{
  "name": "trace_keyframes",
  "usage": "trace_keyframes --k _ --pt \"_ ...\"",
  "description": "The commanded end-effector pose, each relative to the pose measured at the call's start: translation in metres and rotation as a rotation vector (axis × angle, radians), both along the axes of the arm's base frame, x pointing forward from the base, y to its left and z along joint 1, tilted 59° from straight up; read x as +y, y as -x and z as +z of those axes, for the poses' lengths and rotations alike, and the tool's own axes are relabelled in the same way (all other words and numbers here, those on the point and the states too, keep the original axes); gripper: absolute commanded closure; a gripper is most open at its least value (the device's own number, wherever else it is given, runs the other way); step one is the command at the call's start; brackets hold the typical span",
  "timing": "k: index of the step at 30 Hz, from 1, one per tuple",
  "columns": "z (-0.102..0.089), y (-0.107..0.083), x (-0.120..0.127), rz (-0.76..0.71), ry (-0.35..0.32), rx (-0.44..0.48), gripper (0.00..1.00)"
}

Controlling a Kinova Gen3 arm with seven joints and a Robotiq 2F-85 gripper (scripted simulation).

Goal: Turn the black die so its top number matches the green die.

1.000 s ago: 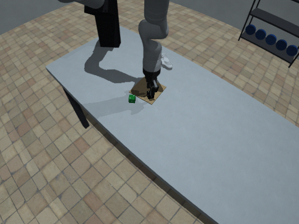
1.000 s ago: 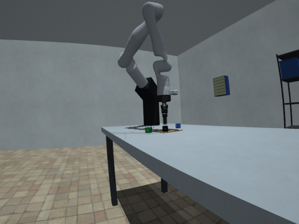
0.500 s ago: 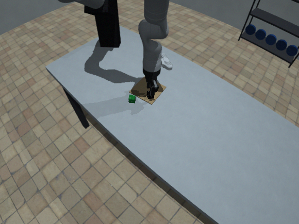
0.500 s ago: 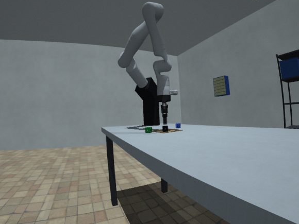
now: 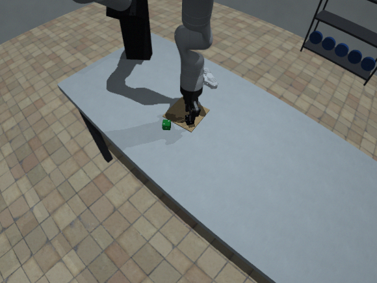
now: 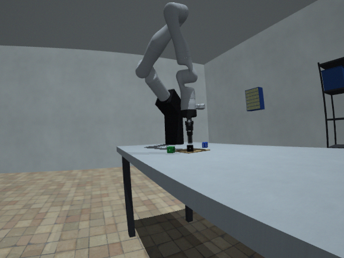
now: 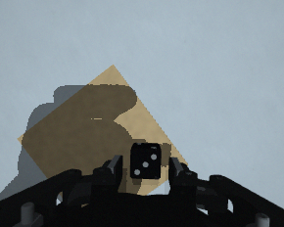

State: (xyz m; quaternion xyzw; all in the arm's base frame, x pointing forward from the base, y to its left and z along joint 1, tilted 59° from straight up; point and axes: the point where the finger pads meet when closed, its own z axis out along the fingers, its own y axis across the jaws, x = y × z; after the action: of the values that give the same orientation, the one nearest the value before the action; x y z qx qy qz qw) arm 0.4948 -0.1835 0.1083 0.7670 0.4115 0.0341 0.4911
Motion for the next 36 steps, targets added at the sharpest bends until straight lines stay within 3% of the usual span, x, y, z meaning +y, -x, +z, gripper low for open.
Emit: trace_keyframes --k 1,19,36 --pt "-0.001 -0.001 -0.002 -0.001 0.000 0.000 0.54" --pt "-0.017 -0.015 -0.024 -0.001 0.000 0.000 0.54" --pt "-0.018 -0.016 -0.026 -0.001 0.000 0.000 0.54"
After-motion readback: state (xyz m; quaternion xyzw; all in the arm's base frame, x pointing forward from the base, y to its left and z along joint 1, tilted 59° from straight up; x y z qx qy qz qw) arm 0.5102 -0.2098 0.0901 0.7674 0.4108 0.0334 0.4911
